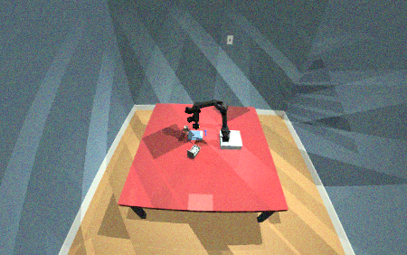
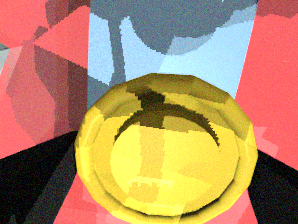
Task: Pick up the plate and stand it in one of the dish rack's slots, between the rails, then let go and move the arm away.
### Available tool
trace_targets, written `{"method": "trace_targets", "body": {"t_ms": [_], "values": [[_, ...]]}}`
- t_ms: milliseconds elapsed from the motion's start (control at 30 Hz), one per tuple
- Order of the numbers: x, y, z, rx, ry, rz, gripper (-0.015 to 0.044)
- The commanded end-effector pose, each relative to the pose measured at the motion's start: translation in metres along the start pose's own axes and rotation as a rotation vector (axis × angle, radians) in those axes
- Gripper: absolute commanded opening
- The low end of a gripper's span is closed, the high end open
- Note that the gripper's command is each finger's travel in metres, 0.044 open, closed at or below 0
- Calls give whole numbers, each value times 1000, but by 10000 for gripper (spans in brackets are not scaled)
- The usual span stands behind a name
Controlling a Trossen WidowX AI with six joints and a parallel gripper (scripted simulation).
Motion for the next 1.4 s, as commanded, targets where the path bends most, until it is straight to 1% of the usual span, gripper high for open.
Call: {"method": "trace_targets", "body": {"t_ms": [0, 333, 533, 767, 1033, 1367], "values": [[-24, 0, 0, 1, 2, -15, 0], [-64, 1, 0, 1, 2, -15, 0], [-67, 1, 2, 6, 1, -15, 0], [-67, 20, 65, 217, -6, -13, 0], [-65, 60, 129, 479, -12, -8, 0], [-64, 63, 134, 500, -16, -7, 0]]}}
Point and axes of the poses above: the point midway between the two fingers, 35 mm back from their tips, its own x axis out along the fingers, its own z axis across the jaws, y = z × x, the point moved 2 cm from there along -x, back along the fingers, and after that the axes turned 14 degrees about x, right-handed, at the moved point
